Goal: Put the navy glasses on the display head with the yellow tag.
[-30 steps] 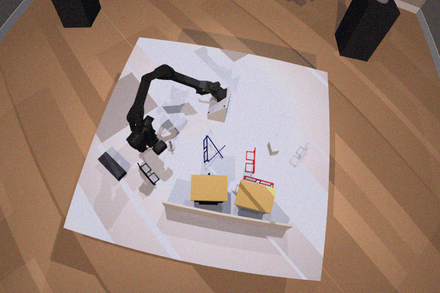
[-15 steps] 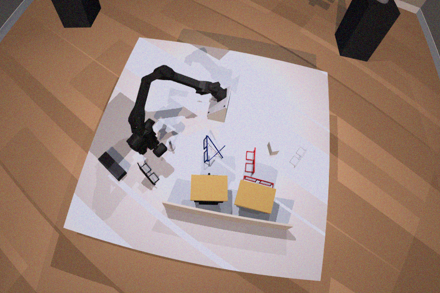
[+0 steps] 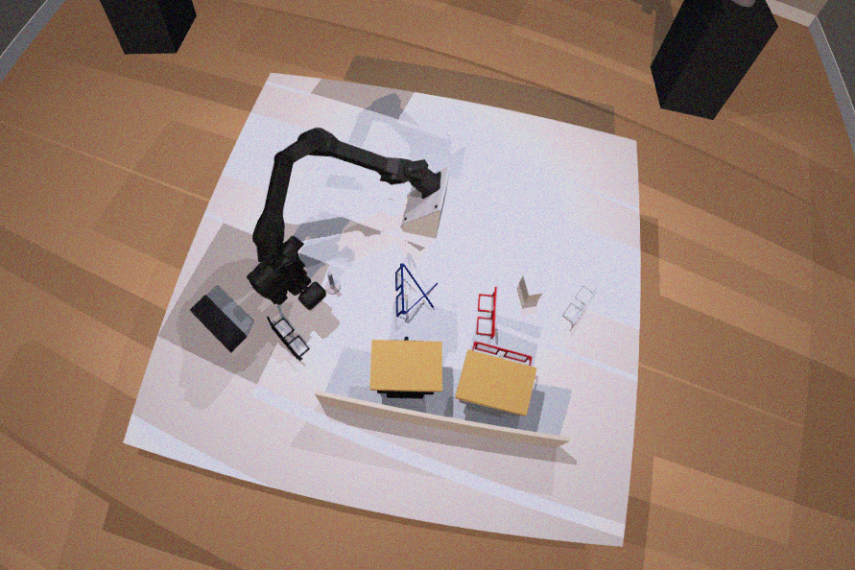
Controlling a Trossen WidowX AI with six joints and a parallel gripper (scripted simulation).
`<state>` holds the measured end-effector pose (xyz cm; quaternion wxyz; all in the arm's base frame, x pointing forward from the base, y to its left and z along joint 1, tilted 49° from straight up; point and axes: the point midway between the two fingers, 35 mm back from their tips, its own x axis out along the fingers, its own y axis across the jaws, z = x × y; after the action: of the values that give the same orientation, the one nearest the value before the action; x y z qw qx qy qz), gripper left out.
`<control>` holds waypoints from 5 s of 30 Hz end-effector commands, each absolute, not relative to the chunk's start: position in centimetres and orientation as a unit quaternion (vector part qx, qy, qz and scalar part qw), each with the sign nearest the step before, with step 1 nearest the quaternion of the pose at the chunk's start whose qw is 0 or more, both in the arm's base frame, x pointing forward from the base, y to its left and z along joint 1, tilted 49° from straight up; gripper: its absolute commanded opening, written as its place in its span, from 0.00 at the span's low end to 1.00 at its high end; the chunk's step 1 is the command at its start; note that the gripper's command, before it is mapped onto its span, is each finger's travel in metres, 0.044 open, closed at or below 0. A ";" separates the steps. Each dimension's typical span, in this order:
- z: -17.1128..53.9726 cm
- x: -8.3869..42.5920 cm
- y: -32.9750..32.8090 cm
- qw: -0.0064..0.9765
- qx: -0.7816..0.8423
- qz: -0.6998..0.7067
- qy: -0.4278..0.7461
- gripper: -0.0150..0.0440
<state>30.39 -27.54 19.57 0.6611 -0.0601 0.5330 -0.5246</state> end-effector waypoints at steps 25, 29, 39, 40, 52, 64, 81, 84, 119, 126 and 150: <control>20.2 28.9 -29.3 0.661 -0.061 -0.522 0.535 0.25; 20.5 28.5 -29.5 0.661 -0.061 -0.522 0.535 0.25; 21.4 27.7 -30.1 0.661 -0.061 -0.522 0.535 0.25; 21.5 27.7 -30.1 0.661 -0.061 -0.522 0.535 0.25; 22.1 28.4 -28.5 0.661 -0.059 -0.521 0.536 0.25; 22.1 30.8 -24.1 0.664 -0.061 -0.512 0.541 0.43; 21.9 30.9 -23.9 0.664 -0.063 -0.510 0.543 0.59; 18.7 32.0 -21.1 0.665 -0.086 -0.475 0.569 0.59; 1.4 25.9 -6.1 0.588 -0.305 -0.270 0.699 0.46; 0.7 25.9 -7.0 0.589 -0.305 -0.269 0.699 0.46; -1.4 25.3 -10.2 0.588 -0.306 -0.271 0.698 0.46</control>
<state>25.53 -9.73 -1.15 0.5907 -0.3021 0.6975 -0.2706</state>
